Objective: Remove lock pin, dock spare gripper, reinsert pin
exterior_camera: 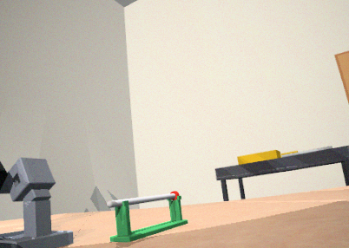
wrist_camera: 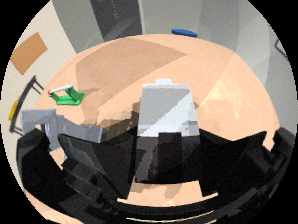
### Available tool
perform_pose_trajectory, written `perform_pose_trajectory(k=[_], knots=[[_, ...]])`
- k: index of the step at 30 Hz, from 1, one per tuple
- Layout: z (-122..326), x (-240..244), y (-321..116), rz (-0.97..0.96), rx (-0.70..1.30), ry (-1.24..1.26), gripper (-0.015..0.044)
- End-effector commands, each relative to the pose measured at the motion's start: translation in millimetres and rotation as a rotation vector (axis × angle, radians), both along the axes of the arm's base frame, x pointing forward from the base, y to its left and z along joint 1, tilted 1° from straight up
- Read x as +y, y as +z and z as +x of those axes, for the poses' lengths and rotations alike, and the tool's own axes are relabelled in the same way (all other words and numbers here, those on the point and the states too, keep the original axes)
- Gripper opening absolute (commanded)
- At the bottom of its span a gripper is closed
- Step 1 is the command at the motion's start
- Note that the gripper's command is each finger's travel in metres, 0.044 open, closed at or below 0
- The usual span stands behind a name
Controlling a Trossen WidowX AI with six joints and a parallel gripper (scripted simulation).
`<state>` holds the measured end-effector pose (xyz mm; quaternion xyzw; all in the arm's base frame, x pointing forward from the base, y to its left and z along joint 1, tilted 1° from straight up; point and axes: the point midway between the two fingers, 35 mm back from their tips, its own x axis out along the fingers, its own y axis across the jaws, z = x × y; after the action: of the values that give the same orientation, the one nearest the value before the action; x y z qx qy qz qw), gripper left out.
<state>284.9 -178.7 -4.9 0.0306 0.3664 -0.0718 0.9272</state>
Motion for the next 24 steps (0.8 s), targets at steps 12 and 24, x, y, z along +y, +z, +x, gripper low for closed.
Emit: perform_pose_trajectory(k=[12, 24], knots=[[6, -7, 44, -0.001, -0.002, -0.003, 0.0000], [3, -6, 88, -0.001, -0.003, -0.003, 0.0000]])
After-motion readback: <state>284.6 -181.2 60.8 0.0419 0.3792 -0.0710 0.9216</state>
